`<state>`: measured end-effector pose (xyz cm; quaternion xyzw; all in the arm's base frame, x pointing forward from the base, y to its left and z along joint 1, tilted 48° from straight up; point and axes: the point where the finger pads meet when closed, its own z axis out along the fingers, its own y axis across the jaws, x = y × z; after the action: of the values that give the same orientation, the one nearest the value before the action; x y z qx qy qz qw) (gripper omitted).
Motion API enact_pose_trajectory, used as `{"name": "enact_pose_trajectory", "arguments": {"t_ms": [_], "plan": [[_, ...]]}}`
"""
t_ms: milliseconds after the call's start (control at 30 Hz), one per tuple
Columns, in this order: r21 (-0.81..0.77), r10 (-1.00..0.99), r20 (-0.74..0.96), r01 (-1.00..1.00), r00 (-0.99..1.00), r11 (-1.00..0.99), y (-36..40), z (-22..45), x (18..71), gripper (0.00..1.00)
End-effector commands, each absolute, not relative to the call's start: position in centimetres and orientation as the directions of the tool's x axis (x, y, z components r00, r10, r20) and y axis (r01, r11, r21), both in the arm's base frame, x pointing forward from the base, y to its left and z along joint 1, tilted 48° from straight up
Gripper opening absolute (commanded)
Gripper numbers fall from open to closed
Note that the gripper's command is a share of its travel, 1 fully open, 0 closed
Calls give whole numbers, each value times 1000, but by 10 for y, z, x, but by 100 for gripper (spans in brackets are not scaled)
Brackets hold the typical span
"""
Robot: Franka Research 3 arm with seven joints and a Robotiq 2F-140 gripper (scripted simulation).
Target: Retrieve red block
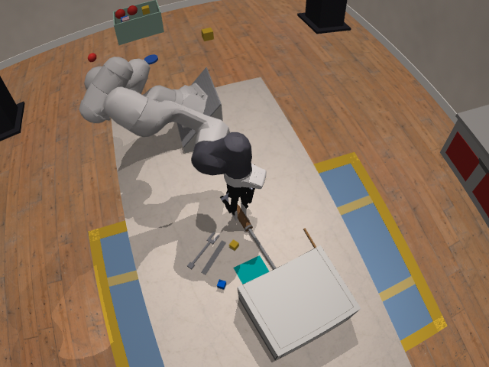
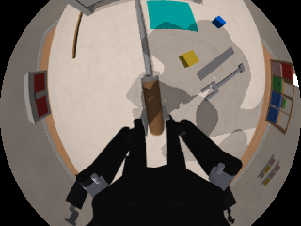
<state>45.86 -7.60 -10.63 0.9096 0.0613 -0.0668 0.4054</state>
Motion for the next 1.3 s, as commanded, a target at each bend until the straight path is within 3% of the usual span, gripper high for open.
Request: {"name": "enact_pose_trajectory", "arguments": {"t_ms": [0,1267], "plan": [[732,43,-140,132,989,-669,-74,-105,452,0],[732,41,-138,130,989,-669,-76,-99,405,0]]}}
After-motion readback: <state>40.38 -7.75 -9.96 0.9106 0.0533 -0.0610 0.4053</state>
